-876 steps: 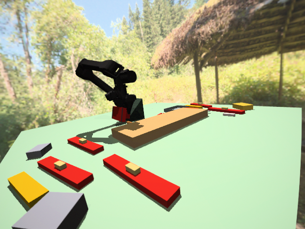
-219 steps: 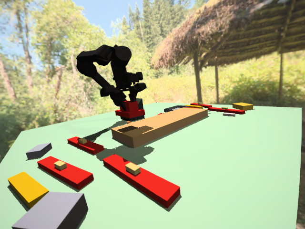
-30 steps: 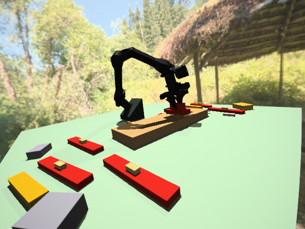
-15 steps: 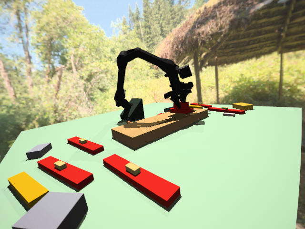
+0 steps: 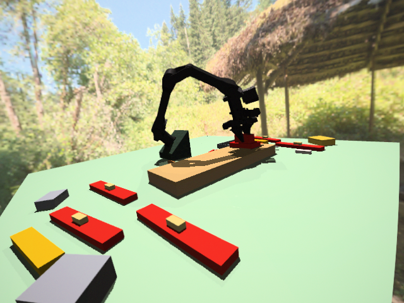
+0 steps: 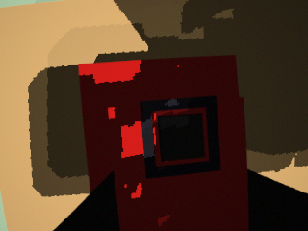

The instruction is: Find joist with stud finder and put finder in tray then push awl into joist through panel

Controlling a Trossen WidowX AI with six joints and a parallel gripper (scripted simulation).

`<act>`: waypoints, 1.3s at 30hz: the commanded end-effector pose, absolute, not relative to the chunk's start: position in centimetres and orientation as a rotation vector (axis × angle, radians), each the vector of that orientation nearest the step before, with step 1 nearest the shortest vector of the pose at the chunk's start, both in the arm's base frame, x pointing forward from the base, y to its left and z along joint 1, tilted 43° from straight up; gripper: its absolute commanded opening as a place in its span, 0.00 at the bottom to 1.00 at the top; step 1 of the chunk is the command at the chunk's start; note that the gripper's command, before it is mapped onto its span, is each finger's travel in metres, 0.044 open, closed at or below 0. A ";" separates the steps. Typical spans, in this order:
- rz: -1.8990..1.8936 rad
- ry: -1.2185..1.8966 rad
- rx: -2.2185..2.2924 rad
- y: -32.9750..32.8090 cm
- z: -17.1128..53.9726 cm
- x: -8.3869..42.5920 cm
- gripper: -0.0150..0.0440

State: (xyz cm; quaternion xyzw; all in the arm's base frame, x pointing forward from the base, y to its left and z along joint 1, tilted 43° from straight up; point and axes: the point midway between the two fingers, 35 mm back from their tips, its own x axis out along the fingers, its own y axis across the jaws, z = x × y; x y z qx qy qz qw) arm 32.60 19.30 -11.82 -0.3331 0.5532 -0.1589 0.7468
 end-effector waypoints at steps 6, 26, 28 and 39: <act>-0.343 1.212 -0.720 21.1 -13.3 32.4 0.25; -0.344 1.212 -0.720 20.8 -13.0 32.4 0.25; -0.344 1.212 -0.721 20.5 -12.8 32.5 0.25; -0.345 1.212 -0.722 18.7 -11.2 32.8 0.25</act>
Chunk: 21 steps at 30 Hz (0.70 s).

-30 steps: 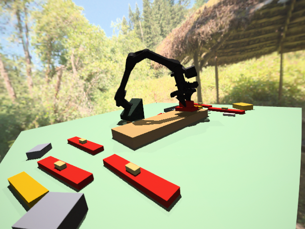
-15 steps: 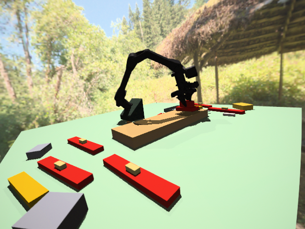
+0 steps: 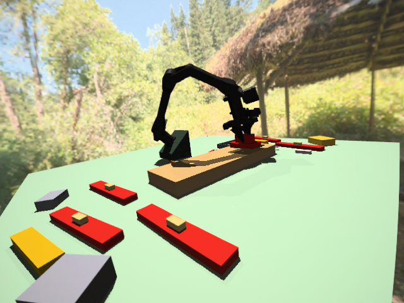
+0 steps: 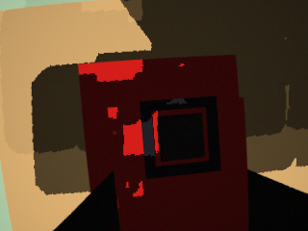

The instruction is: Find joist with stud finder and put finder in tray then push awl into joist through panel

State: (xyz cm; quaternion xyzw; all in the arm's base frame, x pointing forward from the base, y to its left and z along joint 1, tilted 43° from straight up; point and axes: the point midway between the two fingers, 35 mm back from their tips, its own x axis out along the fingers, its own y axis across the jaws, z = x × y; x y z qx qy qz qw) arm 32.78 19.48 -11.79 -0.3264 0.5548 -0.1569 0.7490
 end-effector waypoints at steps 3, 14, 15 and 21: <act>-0.345 1.212 -0.723 18.2 -10.8 32.9 0.25; -0.346 1.212 -0.724 16.5 -9.2 33.2 0.25; -0.346 1.212 -0.724 16.3 -9.1 33.2 0.25; -0.347 1.212 -0.725 15.4 -8.3 33.4 0.25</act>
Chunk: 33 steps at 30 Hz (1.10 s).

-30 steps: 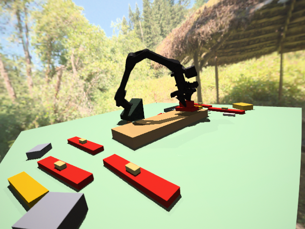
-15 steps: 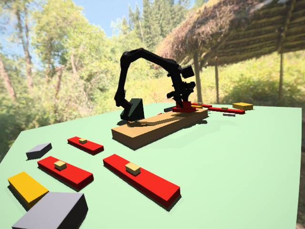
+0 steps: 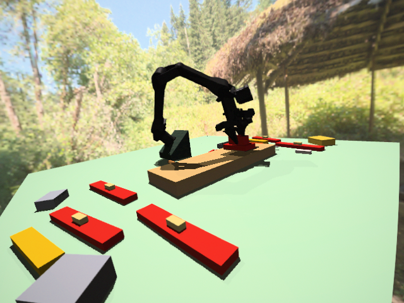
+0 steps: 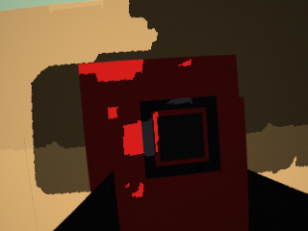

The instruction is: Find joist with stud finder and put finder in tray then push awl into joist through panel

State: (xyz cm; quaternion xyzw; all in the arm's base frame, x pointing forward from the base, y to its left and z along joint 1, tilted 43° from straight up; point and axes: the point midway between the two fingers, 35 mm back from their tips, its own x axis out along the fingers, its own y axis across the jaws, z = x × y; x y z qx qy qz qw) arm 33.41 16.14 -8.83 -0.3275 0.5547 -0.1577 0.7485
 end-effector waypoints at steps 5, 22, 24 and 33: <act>-0.347 1.212 -0.726 14.6 -7.5 33.5 0.25; -0.349 1.212 -0.728 11.9 -5.1 34.0 0.25; -0.349 1.212 -0.728 11.6 -4.8 34.1 0.25; -0.350 1.212 -0.729 10.2 -3.6 34.3 0.25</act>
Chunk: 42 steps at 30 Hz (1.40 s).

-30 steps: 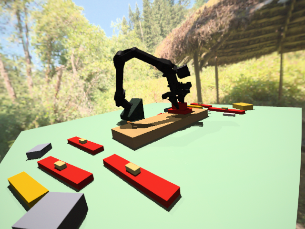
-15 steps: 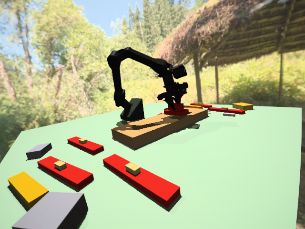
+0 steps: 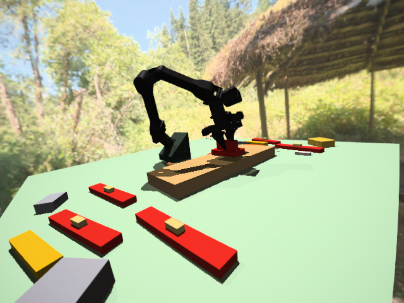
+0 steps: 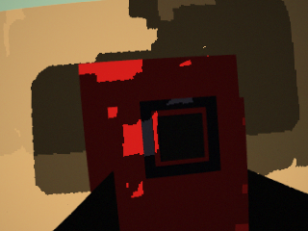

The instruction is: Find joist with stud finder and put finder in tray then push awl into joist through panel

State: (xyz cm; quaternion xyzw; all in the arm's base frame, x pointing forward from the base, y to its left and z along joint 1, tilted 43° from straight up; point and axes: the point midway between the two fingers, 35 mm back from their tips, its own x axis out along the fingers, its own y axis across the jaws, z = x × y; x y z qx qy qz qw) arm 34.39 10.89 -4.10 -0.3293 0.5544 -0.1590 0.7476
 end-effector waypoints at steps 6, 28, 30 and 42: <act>-0.350 1.212 -0.730 9.2 -2.7 34.5 0.25; -0.352 1.212 -0.732 5.8 0.5 35.2 0.25; -0.352 1.212 -0.732 5.5 0.8 35.2 0.25; -0.353 1.212 -0.733 3.6 2.5 35.6 0.25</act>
